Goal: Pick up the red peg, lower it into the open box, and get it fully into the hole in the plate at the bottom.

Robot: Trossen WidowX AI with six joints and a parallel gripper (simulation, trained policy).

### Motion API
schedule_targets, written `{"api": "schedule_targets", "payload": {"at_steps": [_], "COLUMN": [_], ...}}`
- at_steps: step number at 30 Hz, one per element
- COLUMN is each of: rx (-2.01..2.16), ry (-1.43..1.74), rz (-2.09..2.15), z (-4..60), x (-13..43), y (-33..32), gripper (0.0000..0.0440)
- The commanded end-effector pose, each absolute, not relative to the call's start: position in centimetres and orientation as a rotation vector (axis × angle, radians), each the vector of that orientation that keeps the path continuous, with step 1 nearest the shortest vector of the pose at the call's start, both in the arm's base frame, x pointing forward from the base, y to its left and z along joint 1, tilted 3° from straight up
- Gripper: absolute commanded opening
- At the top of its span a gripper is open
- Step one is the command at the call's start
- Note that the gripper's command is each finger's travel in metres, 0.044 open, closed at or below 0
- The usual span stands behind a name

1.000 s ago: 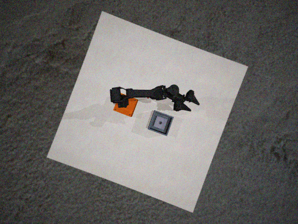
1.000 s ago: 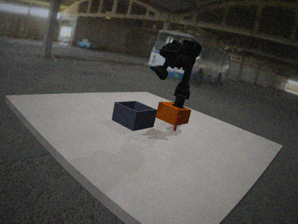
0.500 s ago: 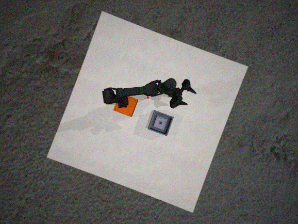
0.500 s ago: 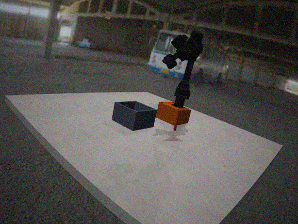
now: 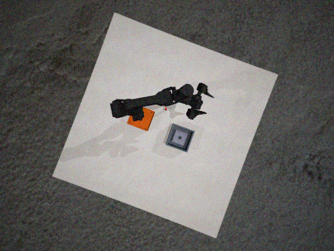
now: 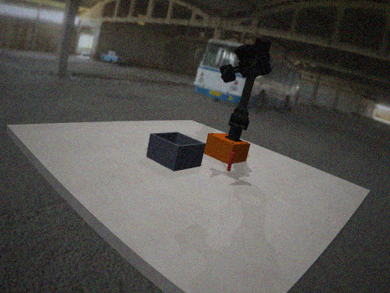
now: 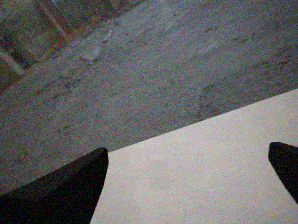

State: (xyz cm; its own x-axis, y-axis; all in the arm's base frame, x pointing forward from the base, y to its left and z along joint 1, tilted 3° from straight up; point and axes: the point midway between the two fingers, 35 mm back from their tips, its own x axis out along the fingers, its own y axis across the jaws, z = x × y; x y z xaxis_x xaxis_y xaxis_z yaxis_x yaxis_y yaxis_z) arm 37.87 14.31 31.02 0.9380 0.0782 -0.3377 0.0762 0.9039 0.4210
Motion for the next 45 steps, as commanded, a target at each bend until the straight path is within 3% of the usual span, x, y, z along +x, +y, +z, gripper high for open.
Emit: {"api": "schedule_targets", "payload": {"at_steps": [1,10,21,45], "rx": [0.396,0.294,0.283,0.368], "ry": [0.372,0.488,0.844,1.376], "rz": [0.034,0.087,0.027,-0.559], "z": [31.3,28.8,19.6,6.9], "x": [37.1,35.2,30.2,20.1], "y": [14.7,15.9,16.7,11.0], "gripper": [0.0440,0.0440,0.0439,0.0423]}}
